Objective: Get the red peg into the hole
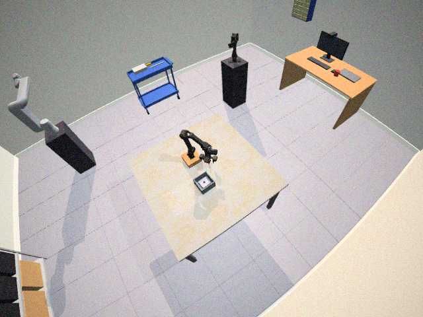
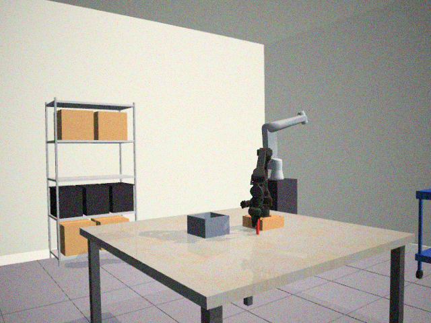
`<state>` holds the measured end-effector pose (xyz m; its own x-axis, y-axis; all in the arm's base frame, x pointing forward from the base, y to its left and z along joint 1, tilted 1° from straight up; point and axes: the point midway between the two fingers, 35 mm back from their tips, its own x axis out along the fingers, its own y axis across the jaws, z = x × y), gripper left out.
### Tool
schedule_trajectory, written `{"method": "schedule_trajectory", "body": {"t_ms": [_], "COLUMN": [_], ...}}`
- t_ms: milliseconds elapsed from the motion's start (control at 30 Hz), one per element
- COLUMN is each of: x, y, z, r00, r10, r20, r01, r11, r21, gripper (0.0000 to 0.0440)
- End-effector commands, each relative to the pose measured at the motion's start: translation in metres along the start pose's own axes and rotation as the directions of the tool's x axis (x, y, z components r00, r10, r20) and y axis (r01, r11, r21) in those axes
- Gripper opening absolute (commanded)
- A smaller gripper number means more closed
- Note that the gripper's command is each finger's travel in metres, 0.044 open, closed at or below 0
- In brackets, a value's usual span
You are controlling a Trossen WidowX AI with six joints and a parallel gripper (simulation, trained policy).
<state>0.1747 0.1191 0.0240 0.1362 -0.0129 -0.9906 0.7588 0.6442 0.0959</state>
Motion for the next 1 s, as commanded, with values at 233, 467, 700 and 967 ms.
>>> {"method": "schedule_trajectory", "body": {"t_ms": [233,467,700,967], "x": [0.025,0.023,0.016,-0.01], "y": [-0.009,-0.006,0.001,0.014], "z": [-0.009,-0.01,-0.004,0.017], "r00": [0.999,0.996,0.995,0.999], "r10": [-0.012,-0.023,-0.013,0.033], "r20": [-0.042,-0.092,-0.101,-0.016], "r01": [0.016,0.031,0.021,-0.033], "r11": [0.996,0.995,0.997,0.999], "r21": [0.084,0.091,0.079,0.008], "gripper": [0.0286,0.0103,0.0,0.0]}}
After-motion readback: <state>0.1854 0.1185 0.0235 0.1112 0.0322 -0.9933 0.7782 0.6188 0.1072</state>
